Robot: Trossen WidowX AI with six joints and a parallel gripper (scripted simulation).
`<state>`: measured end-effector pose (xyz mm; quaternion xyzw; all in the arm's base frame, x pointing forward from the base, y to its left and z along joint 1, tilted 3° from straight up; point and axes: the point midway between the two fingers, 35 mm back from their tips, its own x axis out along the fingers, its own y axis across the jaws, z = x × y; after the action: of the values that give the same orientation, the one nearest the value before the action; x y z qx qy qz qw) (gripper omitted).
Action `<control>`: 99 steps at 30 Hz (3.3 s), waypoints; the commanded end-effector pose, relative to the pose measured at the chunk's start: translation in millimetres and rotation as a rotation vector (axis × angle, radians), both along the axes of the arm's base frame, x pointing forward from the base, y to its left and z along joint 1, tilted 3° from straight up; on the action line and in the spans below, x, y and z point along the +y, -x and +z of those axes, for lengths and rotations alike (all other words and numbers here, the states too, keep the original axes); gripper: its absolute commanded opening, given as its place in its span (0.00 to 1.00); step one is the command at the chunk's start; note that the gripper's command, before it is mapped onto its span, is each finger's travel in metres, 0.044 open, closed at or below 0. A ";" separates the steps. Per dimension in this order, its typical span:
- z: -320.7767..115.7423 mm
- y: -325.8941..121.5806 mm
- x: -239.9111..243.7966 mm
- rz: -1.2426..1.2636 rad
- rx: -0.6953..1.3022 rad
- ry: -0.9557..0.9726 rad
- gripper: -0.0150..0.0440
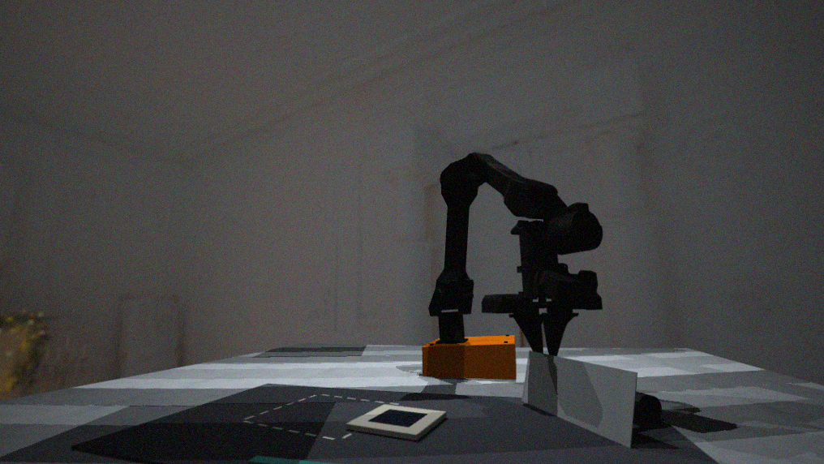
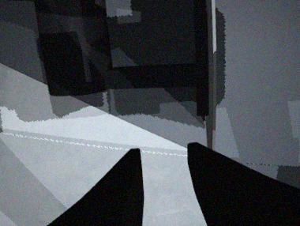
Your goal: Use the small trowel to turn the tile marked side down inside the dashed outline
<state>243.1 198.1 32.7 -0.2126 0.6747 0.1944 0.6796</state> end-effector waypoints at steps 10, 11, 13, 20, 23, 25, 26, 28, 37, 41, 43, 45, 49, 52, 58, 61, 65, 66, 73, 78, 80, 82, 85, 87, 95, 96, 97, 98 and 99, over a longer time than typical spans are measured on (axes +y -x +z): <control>-0.1 -14.8 -22.6 -0.002 -0.005 0.008 0.42; 0.0 -15.8 -24.1 -0.002 -0.005 0.008 0.42; 0.1 -18.0 -27.5 -0.002 -0.005 0.008 0.42; 0.7 -26.0 -39.6 -0.002 -0.006 0.009 0.42; 0.9 -29.4 -44.8 -0.002 -0.006 0.010 0.42; 1.1 -31.4 -47.8 -0.002 -0.006 0.010 0.42; 1.1 -32.2 -49.1 -0.002 -0.006 0.010 0.42; 1.3 -34.3 -52.3 -0.002 -0.006 0.011 0.42; 1.5 -38.6 -58.8 -0.004 -0.006 0.007 0.42; 1.5 -39.4 -60.0 -0.005 -0.006 0.008 0.42; 1.5 -39.3 -59.9 -0.005 -0.006 0.008 0.42; 1.5 -39.3 -59.9 -0.005 -0.006 0.008 0.42; 4.1 -33.1 -48.2 -0.004 -0.006 0.007 0.42; 7.3 -24.8 -34.3 -0.004 -0.005 0.006 0.42; 13.8 -6.1 -8.0 -0.002 -0.004 0.006 0.42; 17.0 4.3 4.3 -0.002 -0.003 0.005 0.42; 18.6 9.6 10.1 -0.002 -0.003 0.005 0.42; 18.6 9.6 10.1 -0.002 -0.003 0.005 0.42; 17.0 7.5 7.2 0.006 -0.004 0.009 0.42; 17.0 7.5 7.2 0.006 -0.004 0.008 0.38; 17.0 7.5 7.2 0.006 -0.004 0.008 0.29; 17.0 7.5 7.2 0.006 -0.004 0.008 0.25; 17.0 7.5 7.2 0.006 -0.004 0.008 0.25; 17.0 7.5 7.2 0.006 -0.004 0.008 0.25; 17.0 7.5 7.2 0.006 -0.004 0.008 0.25; 17.0 7.5 7.2 0.006 -0.004 0.008 0.25; 17.0 7.5 7.2 0.006 -0.004 0.008 0.30; 17.0 7.5 7.2 0.006 -0.004 0.008 0.34; 17.0 7.5 7.2 0.006 -0.004 0.008 0.39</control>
<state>235.6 205.3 49.7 -0.2177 0.6737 0.1933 0.6793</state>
